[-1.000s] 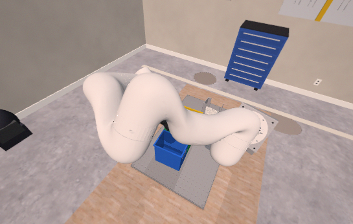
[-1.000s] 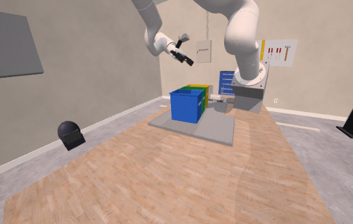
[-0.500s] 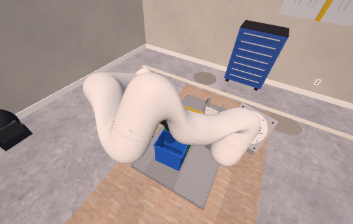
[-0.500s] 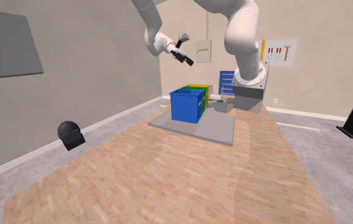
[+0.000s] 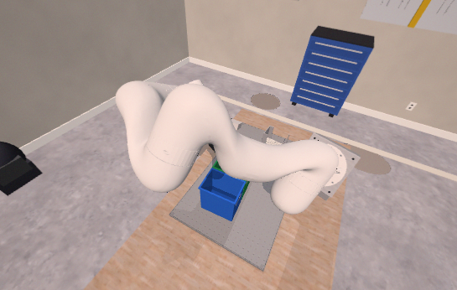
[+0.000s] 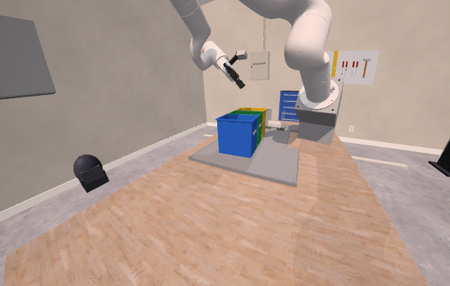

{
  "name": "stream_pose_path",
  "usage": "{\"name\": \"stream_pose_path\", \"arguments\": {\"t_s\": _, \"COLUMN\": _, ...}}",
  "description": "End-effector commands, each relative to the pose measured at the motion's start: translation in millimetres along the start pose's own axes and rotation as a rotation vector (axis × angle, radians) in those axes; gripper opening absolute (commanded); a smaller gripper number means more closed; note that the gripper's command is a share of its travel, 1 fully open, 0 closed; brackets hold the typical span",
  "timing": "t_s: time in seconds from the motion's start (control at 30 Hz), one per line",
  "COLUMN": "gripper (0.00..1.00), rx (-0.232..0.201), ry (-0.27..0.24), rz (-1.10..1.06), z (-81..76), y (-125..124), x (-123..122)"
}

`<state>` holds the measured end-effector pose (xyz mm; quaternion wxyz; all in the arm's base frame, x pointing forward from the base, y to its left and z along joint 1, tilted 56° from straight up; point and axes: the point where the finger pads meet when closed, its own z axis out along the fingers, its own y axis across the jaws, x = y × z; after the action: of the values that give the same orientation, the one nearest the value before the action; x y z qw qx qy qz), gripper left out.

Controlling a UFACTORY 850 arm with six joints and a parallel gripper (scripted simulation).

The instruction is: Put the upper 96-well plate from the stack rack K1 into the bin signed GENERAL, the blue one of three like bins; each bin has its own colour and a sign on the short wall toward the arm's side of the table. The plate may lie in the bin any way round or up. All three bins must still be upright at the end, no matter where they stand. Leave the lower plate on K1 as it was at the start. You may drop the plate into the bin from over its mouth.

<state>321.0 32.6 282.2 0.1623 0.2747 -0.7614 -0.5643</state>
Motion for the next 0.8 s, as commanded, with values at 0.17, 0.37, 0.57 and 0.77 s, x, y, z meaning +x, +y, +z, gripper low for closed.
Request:
{"name": "stream_pose_path", "arguments": {"t_s": 0.17, "gripper": 1.00, "rx": 0.015, "ry": -0.068, "rz": -0.201, "z": -9.5, "y": -28, "x": -2}}
{"name": "stream_pose_path", "arguments": {"t_s": 0.37, "gripper": 1.00, "rx": 0.040, "ry": -0.113, "rz": -0.346, "z": -16.1, "y": -51, "x": -2}}
{"name": "stream_pose_path", "arguments": {"t_s": 0.57, "gripper": 1.00, "rx": 0.056, "ry": -0.134, "rz": -0.418, "z": -19.3, "y": -62, "x": -1}}
{"name": "stream_pose_path", "arguments": {"t_s": 0.77, "gripper": 1.00, "rx": 0.093, "ry": -0.173, "rz": -0.560, "z": -25.4, "y": -84, "x": 1}}
